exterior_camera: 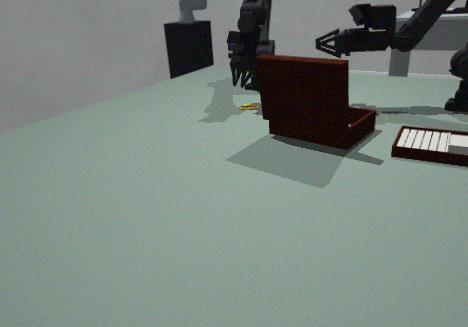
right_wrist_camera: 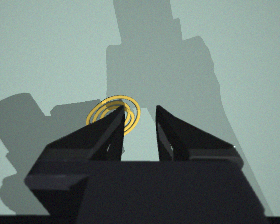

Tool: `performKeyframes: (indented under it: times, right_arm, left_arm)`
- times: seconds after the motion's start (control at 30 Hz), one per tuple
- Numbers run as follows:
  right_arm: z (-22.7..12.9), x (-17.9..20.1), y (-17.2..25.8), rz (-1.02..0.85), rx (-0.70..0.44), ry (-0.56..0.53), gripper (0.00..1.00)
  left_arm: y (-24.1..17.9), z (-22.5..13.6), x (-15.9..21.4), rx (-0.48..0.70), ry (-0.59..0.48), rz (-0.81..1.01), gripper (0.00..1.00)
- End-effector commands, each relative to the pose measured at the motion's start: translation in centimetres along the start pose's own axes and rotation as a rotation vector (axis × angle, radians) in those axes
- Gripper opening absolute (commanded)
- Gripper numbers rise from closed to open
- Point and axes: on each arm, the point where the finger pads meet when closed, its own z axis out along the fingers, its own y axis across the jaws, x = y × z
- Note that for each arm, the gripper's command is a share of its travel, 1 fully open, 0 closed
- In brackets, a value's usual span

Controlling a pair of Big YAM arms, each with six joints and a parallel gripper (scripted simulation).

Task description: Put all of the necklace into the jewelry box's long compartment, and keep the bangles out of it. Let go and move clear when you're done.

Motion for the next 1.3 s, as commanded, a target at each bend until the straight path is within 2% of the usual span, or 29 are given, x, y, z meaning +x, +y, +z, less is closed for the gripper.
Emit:
performKeyframes:
  times: [0.0,0.1,0.17,0.37,0.6,0.83,0.9,1.27]
  right_arm:
    - [0.3,-2.2,-0.1,-0.262,-0.072,0.089,0.17]
    - [1.2,-1.9,0.0,-0.344,-0.108,0.146,0.17]
    - [1.2,-1.9,0.0,-0.344,-0.108,0.146,0.17]
    - [3.1,-1.1,0.1,-0.552,-0.189,0.275,0.17]
    - [4.9,-0.4,0.2,-0.685,-0.249,0.393,0.17]
    - [5.6,-0.4,0.6,-0.679,-0.245,0.405,0.17]
    - [6.0,1.3,0.5,-0.679,-0.251,0.433,0.17]
    - [7.5,3.2,0.7,-0.697,-0.258,0.447,0.17]
  left_arm:
    - [0.1,0.5,-1.9,-0.004,-0.054,-0.012,1.0]
    - [0.1,0.5,-1.9,-0.004,-0.054,-0.012,1.0]
    - [0.1,0.5,-1.9,-0.004,-0.054,-0.012,1.0]
    - [0.1,0.5,-1.9,-0.004,-0.054,-0.012,1.0]
    - [0.1,0.5,-1.9,-0.004,-0.054,-0.012,1.0]
    - [0.1,0.5,-1.9,-0.004,-0.054,-0.012,1.0]
    - [0.1,0.5,-1.9,-0.004,-0.054,-0.012,1.0]
    - [0.1,0.5,-1.9,-0.004,-0.054,-0.012,1.0]
